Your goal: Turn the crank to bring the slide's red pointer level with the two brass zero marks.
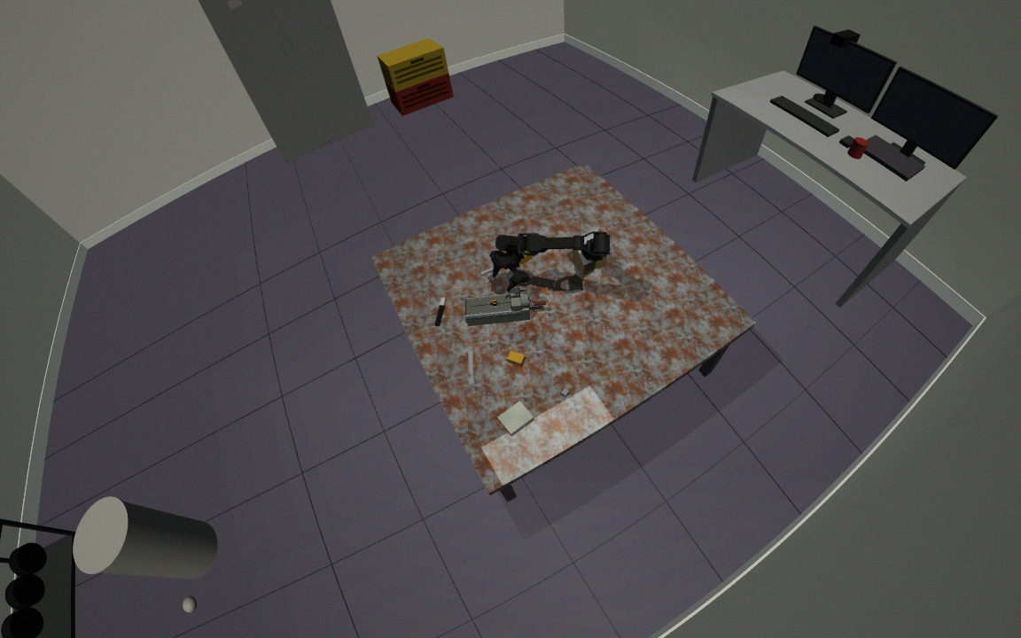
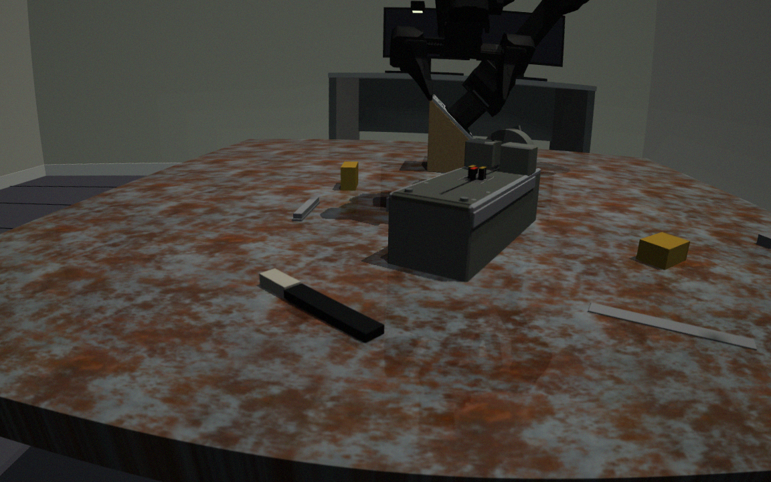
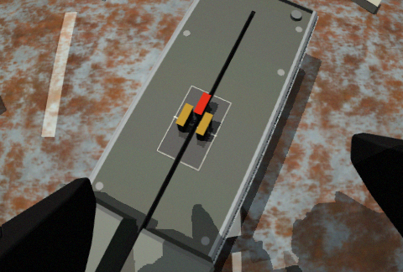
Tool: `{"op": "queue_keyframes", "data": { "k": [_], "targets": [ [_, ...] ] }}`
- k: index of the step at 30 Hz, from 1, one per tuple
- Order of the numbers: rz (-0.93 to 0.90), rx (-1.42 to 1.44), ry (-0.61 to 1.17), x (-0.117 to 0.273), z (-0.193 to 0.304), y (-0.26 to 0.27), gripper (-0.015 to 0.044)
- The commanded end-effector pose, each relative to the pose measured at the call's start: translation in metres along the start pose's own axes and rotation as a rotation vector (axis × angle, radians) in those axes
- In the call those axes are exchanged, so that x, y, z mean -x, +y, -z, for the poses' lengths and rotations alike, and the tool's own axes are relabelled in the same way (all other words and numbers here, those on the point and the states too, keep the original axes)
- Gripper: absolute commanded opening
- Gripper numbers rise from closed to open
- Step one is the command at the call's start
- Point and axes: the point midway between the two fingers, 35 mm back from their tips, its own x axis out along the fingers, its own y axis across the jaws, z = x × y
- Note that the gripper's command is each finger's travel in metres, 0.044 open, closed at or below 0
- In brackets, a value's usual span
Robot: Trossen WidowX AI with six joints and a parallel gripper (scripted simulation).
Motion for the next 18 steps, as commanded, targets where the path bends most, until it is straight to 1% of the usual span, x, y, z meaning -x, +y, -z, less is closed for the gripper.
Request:
{"op": "queue_keyframes", "data": {
  "k": [1,7,18],
  "targets": [
    [0.000,0.020,-0.018,0.020,-0.019,0.002,0.0440],
    [0.015,0.007,-0.014,0.024,-0.020,0.008,0.0440],
    [0.144,-0.128,0.005,0.038,-0.006,0.052,0.0440]
  ]
}}
